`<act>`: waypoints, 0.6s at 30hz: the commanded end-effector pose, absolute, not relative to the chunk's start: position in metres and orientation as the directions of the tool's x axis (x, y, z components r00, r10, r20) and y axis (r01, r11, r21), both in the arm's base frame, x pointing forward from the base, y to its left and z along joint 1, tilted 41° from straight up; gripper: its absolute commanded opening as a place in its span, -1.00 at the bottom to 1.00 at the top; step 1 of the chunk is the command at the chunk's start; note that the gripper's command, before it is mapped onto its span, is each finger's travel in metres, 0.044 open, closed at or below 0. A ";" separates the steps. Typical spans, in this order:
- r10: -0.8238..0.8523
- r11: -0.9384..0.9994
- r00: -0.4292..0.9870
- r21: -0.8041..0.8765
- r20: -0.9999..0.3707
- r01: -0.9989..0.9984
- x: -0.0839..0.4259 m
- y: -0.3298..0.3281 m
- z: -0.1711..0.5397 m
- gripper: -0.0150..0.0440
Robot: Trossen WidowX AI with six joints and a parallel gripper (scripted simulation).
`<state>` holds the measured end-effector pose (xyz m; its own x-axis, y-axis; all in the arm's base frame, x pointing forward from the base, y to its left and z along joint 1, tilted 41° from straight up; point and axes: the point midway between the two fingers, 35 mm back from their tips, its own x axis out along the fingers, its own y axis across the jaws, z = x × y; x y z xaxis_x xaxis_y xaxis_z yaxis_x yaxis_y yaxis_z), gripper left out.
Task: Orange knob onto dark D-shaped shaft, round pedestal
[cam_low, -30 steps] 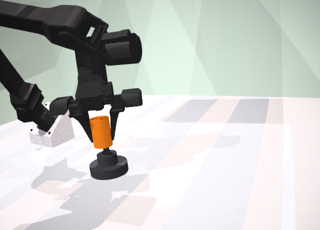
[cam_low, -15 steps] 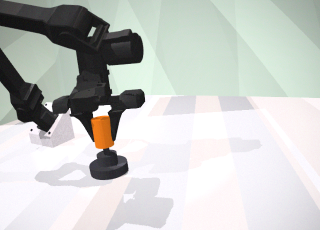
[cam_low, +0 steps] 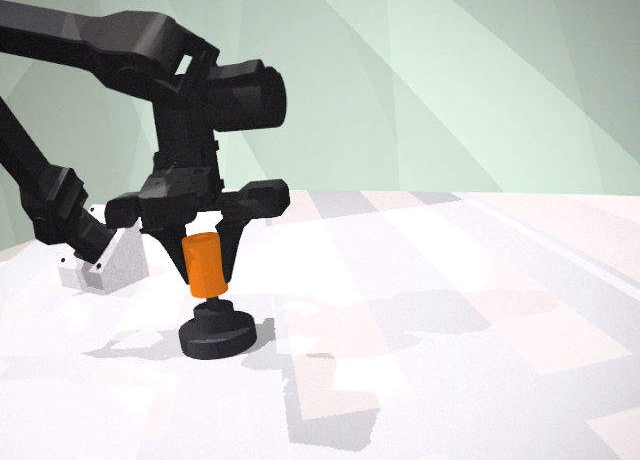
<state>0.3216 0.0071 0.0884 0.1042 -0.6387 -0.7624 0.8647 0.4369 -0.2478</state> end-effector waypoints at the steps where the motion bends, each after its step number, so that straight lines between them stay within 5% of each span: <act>1: -0.639 0.437 0.108 -0.244 -0.762 0.866 0.320 0.008 0.092 -0.49; 18: -0.639 0.296 0.108 -0.114 -0.762 0.949 0.323 0.008 0.091 -0.49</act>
